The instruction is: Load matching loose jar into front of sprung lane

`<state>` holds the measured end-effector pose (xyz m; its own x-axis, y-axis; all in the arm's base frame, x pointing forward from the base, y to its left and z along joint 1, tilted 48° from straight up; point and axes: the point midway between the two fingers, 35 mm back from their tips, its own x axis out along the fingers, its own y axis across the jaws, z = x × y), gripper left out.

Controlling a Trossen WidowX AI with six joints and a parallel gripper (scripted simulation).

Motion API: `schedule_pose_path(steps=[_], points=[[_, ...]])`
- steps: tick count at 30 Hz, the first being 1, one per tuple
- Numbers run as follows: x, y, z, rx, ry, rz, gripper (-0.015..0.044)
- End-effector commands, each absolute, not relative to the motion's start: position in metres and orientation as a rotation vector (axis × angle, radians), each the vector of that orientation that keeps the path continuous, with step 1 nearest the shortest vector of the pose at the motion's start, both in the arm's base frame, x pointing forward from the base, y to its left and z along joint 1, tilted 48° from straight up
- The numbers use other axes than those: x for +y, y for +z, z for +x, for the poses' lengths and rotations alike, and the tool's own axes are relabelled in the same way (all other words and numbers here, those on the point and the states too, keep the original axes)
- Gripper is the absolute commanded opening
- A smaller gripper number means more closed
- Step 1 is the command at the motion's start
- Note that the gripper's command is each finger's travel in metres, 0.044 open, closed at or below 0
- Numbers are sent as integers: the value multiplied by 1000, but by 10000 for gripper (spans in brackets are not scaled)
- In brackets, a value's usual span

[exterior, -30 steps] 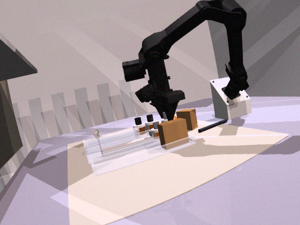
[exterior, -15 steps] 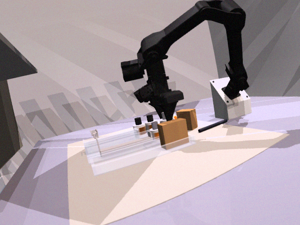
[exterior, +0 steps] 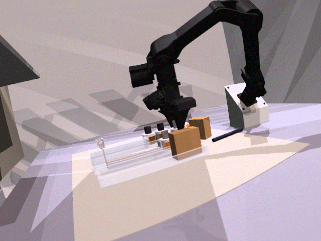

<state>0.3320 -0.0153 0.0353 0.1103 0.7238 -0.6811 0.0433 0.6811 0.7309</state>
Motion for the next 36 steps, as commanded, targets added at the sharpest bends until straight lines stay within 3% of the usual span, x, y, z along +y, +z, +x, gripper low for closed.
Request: schedule_pose_path(steps=[1,36], points=[[-16,39,338,1361,572,696,0],[-15,38,341,1361,572,695,0]])
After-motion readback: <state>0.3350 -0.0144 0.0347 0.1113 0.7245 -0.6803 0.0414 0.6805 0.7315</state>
